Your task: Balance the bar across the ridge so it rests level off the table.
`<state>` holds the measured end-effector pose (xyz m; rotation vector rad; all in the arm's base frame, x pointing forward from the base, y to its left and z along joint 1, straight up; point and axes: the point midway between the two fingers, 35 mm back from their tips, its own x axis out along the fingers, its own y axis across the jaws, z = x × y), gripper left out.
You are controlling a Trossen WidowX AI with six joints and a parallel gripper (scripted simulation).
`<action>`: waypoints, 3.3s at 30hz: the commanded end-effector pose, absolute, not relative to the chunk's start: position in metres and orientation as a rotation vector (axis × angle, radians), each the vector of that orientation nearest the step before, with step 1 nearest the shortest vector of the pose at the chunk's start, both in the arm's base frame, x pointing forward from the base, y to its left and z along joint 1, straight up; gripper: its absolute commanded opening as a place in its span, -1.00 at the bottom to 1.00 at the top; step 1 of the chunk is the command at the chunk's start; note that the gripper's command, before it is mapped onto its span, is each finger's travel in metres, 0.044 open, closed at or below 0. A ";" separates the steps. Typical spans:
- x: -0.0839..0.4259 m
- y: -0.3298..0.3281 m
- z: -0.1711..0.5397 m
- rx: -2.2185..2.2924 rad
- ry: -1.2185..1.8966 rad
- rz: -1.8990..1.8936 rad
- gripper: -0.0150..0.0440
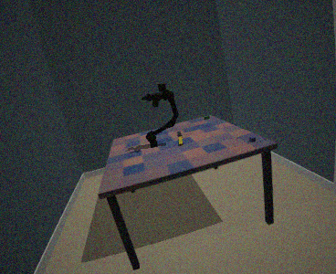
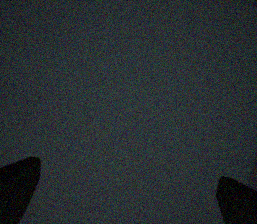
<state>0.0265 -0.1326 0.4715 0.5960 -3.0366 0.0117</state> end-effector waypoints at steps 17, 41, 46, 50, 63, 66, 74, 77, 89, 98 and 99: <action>-0.039 -0.095 0.474 0.181 -3.156 0.345 0.58; -0.104 -0.005 0.459 -0.583 -3.060 0.869 0.58; -0.110 0.017 0.454 -0.737 -2.990 0.975 0.58; -0.112 0.035 0.449 -0.857 -2.923 1.056 0.58; -0.106 0.093 0.432 -1.215 -2.637 1.295 0.58; -0.102 0.106 0.427 -1.289 -2.559 1.344 0.58; -0.087 0.138 0.413 -1.467 -2.333 1.459 0.58; -0.080 0.149 0.408 -1.526 -2.242 1.497 0.58; -0.042 0.188 0.385 -1.724 -1.854 1.618 0.58; -0.007 0.208 0.366 -1.828 -1.546 1.676 0.58; -0.003 0.210 0.363 -1.837 -1.512 1.680 0.58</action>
